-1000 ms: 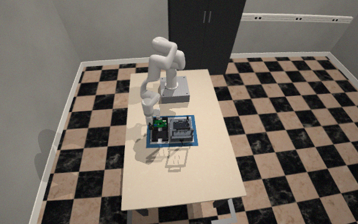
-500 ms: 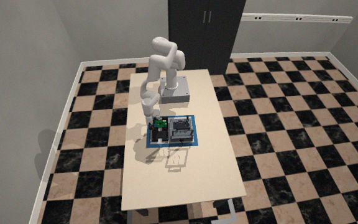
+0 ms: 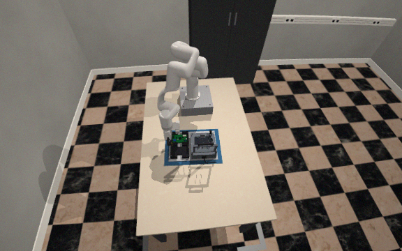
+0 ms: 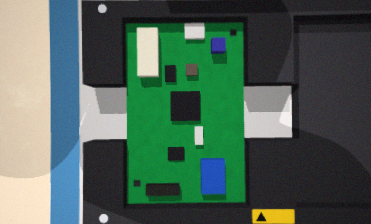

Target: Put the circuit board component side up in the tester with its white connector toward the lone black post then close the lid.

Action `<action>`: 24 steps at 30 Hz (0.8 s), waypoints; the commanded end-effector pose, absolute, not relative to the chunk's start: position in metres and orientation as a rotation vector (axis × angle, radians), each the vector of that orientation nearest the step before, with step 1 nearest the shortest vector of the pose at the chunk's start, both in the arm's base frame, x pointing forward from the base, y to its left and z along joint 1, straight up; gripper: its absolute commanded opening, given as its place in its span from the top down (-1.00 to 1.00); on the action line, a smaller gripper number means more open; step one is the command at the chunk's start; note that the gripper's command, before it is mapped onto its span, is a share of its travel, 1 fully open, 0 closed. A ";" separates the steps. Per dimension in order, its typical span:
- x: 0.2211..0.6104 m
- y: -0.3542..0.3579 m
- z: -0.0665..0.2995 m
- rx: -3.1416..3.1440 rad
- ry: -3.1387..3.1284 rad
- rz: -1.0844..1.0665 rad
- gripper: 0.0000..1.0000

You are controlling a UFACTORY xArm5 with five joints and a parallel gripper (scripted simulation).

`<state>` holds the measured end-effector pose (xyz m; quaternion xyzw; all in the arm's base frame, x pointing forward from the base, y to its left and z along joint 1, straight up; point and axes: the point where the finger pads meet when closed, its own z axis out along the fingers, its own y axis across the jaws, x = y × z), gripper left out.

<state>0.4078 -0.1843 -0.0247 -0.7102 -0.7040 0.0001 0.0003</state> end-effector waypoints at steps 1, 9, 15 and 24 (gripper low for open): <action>0.409 -0.185 -0.024 -2.233 -2.214 -0.002 -1.00; 0.409 -0.184 -0.024 -2.233 -2.214 -0.002 -1.00; 0.406 -0.179 -0.024 -2.233 -2.214 -0.002 -1.00; 0.400 -0.164 -0.024 -2.233 -2.214 -0.002 -1.00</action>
